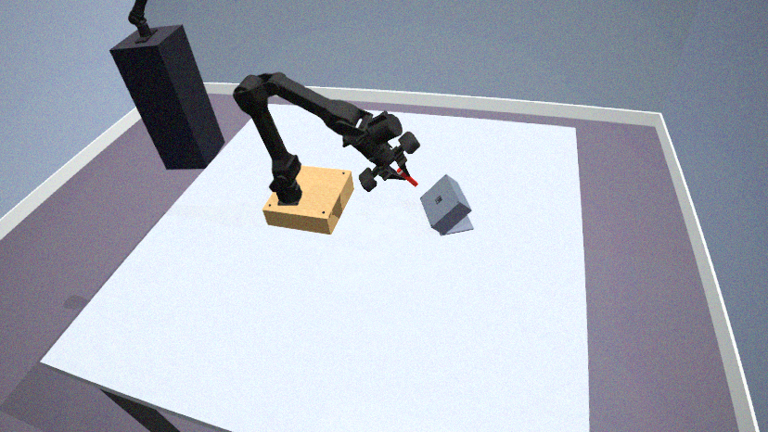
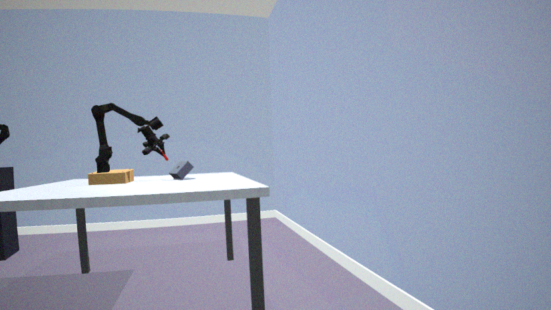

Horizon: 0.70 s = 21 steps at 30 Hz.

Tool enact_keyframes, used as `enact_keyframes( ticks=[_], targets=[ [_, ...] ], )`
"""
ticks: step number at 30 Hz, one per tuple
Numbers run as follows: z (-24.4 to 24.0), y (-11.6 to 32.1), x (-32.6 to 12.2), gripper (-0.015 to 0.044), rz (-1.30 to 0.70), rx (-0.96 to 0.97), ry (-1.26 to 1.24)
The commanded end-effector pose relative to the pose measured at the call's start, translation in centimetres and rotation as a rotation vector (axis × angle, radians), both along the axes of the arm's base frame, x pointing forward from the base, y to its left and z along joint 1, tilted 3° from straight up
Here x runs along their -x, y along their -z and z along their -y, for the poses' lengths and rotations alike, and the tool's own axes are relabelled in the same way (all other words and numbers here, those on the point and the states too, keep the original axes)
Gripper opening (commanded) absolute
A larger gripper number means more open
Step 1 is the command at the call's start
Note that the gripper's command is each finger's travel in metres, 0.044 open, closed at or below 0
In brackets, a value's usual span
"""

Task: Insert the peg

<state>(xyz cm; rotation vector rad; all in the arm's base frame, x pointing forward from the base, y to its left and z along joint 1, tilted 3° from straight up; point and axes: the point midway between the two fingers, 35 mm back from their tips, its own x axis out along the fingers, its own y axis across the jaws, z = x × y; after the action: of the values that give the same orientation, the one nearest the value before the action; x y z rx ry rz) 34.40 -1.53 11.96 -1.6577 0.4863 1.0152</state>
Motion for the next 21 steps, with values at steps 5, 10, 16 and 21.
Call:
enact_keyframes(
  ticks=[5, 10, 16, 21],
  targets=[
    [0.9, -0.5, 0.2, 0.0000, 0.046, -0.024, 0.035],
    [1.1, -0.4, 0.0, 0.0000, 0.054, -0.026, 0.042],
    [1.2, 0.1, -0.7, 0.0000, 0.065, -0.029, 0.050],
    [1.3, 0.6, -1.3, 0.0000, 0.074, -0.032, 0.057]
  ],
)
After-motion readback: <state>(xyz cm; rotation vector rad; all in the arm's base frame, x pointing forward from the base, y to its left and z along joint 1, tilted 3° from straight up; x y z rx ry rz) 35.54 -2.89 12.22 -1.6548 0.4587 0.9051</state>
